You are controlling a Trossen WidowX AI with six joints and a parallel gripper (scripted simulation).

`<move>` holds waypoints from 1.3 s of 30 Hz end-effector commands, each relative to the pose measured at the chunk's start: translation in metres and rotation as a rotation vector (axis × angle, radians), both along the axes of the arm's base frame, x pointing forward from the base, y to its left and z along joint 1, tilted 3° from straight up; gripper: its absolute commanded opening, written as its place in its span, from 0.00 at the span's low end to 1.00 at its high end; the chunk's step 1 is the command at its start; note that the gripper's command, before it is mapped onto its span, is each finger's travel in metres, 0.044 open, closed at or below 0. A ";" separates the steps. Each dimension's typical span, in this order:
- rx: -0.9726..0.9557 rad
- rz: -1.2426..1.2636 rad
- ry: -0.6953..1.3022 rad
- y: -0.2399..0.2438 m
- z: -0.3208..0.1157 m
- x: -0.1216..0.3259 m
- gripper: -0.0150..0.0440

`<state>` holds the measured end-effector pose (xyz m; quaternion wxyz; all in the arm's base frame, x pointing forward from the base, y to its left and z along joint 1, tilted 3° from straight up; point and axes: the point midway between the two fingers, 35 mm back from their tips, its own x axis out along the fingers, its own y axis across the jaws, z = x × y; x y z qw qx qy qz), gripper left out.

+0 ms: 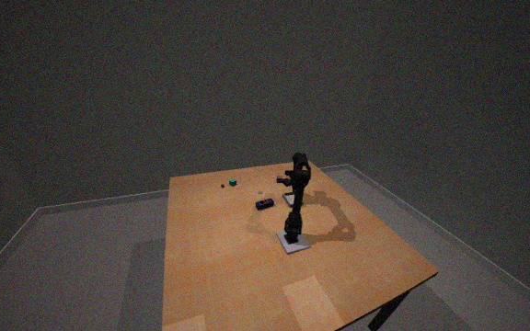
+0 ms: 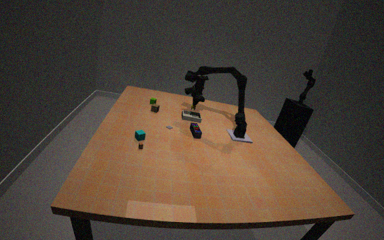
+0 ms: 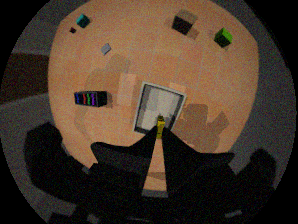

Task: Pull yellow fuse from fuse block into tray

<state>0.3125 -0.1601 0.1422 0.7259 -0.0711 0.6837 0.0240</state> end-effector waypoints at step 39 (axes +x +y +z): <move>0.007 0.003 0.009 0.000 -0.005 -0.001 0.81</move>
